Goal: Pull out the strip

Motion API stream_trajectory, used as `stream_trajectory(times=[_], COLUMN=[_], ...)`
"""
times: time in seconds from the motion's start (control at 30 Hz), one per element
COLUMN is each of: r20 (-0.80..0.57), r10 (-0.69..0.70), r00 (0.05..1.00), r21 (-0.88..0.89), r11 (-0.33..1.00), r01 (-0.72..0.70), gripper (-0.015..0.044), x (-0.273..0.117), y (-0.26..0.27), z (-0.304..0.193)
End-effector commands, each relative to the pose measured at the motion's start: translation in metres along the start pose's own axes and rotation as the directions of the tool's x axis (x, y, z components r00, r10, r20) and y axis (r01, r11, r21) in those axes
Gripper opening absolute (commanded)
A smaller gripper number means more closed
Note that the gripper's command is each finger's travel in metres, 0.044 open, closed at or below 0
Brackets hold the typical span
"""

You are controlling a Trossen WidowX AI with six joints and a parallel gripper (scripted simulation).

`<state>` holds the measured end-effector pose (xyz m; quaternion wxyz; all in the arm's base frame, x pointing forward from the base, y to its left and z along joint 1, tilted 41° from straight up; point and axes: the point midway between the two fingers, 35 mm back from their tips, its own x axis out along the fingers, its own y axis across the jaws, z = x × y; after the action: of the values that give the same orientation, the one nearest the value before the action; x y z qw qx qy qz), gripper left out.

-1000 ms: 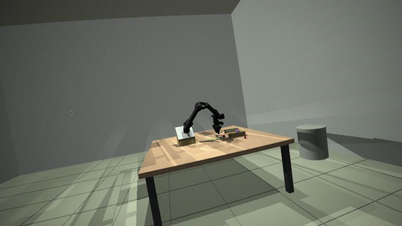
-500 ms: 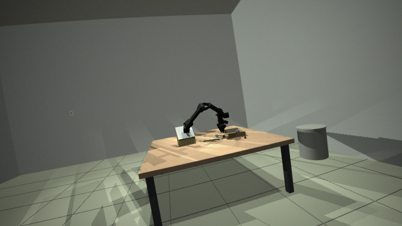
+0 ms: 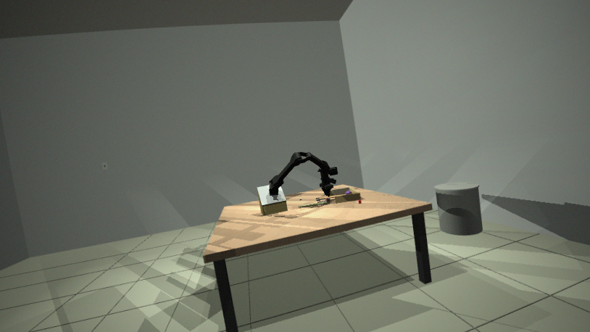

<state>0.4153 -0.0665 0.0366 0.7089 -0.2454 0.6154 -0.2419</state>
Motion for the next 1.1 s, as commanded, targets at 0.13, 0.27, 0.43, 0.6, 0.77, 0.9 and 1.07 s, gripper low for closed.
stream_trajectory(times=[0.13,0.27,0.43,0.6,0.77,0.9,1.07], r20=[-0.003,-0.003,-0.003,-0.003,-0.003,-0.002,-0.002], r10=[-0.002,-0.002,-0.003,-0.003,-0.004,-0.008,-0.008], r00=[1.0,1.0,1.0,1.0,1.0,1.0,1.0], r21=[-0.005,-0.005,-0.005,-0.005,-0.005,0.0,0.0], r11=[1.0,1.0,1.0,1.0,1.0,1.0,1.0], r01=[0.002,0.002,0.003,0.003,0.004,0.008,0.008], gripper=[0.025,0.025,0.025,0.025,0.025,0.0145,0.0112], x=[0.014,0.021,0.029,0.037,0.04,0.037,0.037], y=[0.0,0.0,0.0,0.0,0.0,-0.001,-0.001], z=[-0.001,-0.001,-0.002,-0.002,-0.002,-0.001,-0.001])
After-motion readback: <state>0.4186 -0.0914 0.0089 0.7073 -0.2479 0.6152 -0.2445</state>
